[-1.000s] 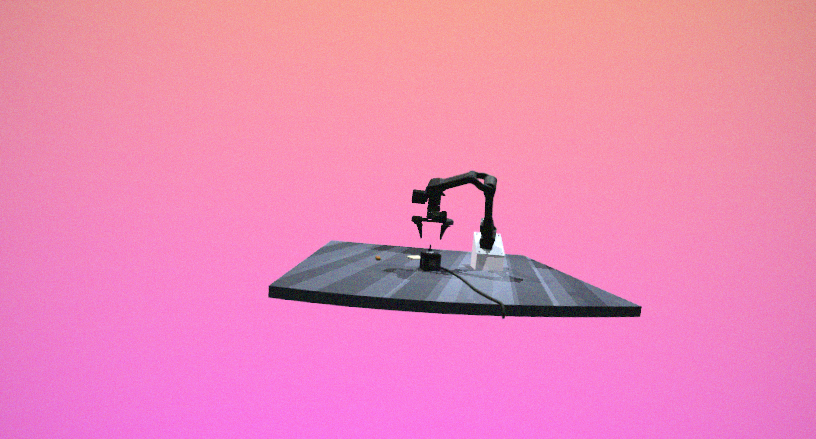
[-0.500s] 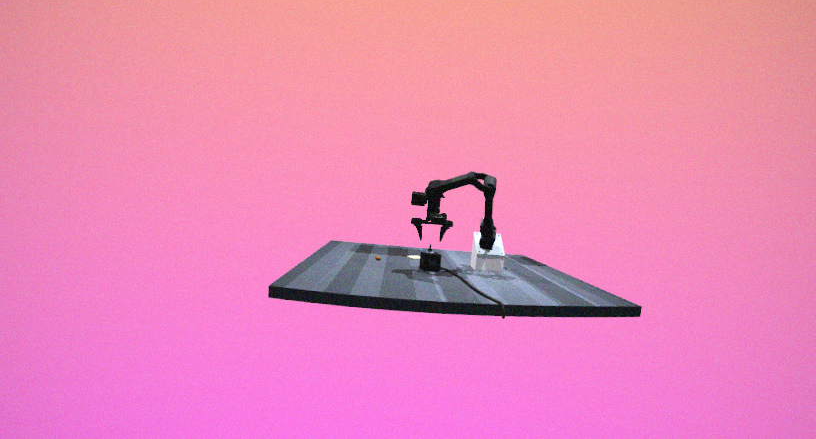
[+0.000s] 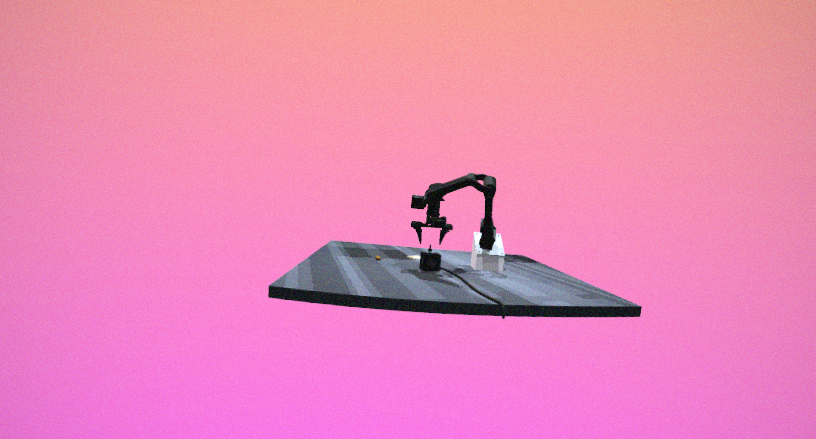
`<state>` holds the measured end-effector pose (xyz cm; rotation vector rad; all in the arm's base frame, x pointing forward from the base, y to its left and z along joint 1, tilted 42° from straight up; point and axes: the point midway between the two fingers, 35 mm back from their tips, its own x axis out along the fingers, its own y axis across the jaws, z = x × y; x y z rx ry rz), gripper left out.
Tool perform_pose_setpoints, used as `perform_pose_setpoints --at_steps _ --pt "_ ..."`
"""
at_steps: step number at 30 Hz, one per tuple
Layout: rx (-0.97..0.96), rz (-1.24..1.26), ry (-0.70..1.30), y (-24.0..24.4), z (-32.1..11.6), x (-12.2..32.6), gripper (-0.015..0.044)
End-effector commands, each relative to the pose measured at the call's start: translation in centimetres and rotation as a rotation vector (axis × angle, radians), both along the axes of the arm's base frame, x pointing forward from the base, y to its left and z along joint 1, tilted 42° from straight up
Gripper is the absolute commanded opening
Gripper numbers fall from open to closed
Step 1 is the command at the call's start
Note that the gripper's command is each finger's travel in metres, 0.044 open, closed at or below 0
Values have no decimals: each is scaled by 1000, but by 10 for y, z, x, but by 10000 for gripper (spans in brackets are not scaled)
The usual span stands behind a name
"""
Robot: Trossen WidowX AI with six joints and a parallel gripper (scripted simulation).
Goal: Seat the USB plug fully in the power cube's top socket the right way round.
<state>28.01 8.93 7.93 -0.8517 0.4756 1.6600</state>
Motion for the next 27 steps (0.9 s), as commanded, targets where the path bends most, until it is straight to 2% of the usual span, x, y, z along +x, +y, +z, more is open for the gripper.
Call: perform_pose_setpoints --at_steps 1,6,22,23,27 --pt "4 -6 6 3 -4 -1 440" --pt "4 -6 6 4 -5 -1 440" --pt "0 0 1 3 -3 -1 20" --pt "0 0 1 3 -3 -1 0" --pt "0 0 1 3 -3 -1 0"
